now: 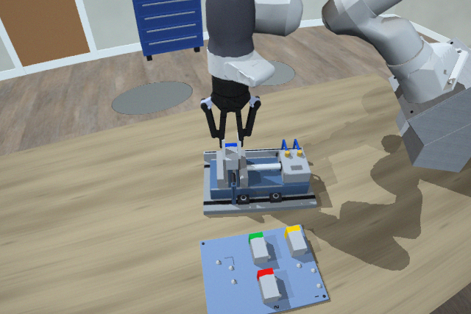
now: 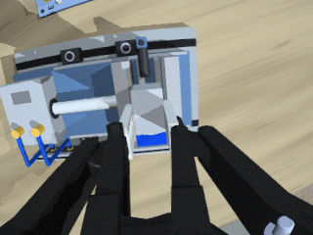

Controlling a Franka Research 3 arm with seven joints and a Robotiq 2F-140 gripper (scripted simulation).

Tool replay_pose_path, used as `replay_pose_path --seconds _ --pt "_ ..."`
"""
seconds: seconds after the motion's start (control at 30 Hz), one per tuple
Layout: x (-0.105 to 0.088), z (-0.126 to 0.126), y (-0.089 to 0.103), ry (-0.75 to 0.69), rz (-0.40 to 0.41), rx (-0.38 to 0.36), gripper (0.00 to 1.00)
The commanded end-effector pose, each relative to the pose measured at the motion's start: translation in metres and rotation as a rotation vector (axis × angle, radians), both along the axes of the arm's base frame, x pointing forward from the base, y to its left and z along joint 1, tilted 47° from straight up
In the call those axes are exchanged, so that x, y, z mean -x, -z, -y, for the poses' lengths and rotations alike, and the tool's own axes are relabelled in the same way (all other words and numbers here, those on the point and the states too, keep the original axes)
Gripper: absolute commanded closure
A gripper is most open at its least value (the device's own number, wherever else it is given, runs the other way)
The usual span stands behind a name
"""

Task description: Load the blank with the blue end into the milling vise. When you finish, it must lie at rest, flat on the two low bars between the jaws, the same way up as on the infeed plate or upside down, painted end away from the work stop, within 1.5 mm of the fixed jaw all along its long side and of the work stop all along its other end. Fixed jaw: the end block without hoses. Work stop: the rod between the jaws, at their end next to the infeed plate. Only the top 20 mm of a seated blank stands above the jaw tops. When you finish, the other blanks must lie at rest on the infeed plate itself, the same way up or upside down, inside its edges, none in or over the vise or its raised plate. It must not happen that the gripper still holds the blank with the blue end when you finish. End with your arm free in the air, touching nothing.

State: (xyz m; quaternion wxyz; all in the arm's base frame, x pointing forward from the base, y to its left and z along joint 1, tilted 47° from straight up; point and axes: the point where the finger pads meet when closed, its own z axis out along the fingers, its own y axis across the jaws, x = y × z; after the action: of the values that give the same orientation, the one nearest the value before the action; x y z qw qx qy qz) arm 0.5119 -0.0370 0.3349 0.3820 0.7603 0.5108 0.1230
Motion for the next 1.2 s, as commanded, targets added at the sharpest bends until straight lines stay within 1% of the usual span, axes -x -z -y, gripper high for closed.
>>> replay_pose_path --seconds 0.0,1.17 --pt "-0.0007 -0.0011 0.0004 -0.001 0.004 -0.002 1.0" --pt "-0.0013 0.0023 0.0018 -0.001 0.004 -0.002 1.0"
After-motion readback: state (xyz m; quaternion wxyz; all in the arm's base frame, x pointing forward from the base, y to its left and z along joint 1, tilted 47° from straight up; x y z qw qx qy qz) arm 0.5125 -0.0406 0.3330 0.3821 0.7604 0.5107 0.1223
